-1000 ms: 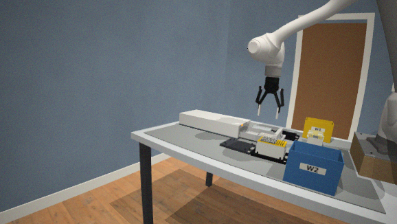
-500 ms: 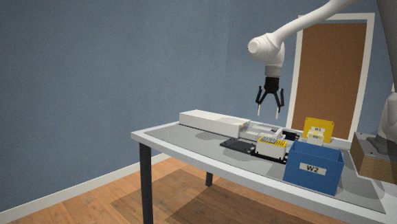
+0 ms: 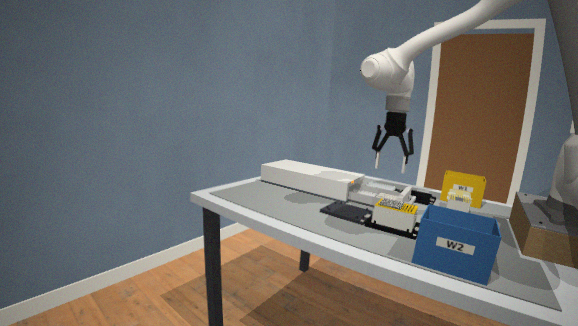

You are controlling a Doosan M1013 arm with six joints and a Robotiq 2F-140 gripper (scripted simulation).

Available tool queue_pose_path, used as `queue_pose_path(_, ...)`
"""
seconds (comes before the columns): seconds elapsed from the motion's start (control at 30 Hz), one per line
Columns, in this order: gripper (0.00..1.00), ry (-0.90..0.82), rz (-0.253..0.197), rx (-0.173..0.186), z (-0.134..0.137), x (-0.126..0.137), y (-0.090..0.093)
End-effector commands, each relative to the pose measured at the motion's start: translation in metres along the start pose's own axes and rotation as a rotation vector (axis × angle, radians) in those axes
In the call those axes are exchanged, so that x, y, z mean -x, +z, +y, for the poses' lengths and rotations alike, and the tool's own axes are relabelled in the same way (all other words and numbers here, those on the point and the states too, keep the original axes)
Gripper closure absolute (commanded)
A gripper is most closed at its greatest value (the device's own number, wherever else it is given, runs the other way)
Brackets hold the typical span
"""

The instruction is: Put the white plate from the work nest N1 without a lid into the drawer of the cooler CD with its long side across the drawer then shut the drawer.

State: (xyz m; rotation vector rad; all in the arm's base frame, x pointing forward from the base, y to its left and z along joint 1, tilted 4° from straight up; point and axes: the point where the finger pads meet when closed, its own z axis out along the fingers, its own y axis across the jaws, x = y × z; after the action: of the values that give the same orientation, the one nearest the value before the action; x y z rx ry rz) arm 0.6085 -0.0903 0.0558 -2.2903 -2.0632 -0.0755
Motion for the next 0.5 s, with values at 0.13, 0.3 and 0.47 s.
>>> queue_pose_path(0.13, 0.35, 0.000, 0.000, 0.000, -0.007, 0.000, 0.002)
queue_pose_path(0.3, 0.37, 0.000, 0.000, 0.000, -0.027, 0.000, 0.007)
queue_pose_path(0.47, 0.38, 0.000, 0.000, 0.000, -0.038, 0.000, 0.009)
